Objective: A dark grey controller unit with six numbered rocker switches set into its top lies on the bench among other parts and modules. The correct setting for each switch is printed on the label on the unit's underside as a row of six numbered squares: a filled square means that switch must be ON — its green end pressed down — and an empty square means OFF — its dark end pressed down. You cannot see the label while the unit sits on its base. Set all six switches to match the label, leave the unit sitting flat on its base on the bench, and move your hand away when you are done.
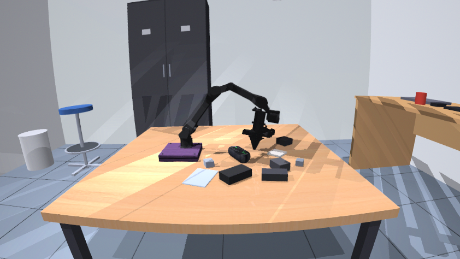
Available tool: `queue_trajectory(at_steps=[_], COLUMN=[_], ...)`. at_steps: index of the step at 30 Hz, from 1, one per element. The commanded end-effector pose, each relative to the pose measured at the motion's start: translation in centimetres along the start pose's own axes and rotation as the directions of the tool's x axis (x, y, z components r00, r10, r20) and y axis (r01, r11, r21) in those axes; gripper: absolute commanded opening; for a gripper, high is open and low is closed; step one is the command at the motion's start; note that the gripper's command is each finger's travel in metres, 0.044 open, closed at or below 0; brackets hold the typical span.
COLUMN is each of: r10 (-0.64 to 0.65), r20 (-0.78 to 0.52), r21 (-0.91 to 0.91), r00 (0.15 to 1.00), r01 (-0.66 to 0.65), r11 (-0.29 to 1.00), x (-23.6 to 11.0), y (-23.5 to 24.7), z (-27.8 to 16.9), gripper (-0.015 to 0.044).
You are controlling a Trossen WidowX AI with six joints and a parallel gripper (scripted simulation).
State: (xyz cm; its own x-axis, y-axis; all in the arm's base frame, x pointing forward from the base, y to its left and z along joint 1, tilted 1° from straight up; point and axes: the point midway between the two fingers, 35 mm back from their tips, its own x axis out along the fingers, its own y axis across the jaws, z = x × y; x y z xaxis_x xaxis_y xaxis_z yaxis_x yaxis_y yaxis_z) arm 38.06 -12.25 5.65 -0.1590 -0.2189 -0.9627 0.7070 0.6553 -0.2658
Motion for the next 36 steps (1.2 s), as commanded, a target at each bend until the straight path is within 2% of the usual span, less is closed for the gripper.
queue_trajectory(at_steps=[1, 8, 22, 36], r10=[-0.004, 0.006, 0.216, 0.411], r20=[-0.011, -0.013, -0.027, 0.029], r21=[-0.002, 0.006, 0.164, 0.296], r00=[1.0, 1.0, 0.976, 0.911], r01=[0.004, -0.006, -0.209, -0.401], r11=[1.0, 1.0, 0.964, 0.867], x=[-1.9, -1.9, -1.6, 0.0], y=[1.3, 1.0, -4.7, -8.9], z=[-0.6, -0.7, -3.7, -8.5], gripper=[0.0, 0.0, 0.0, 0.0])
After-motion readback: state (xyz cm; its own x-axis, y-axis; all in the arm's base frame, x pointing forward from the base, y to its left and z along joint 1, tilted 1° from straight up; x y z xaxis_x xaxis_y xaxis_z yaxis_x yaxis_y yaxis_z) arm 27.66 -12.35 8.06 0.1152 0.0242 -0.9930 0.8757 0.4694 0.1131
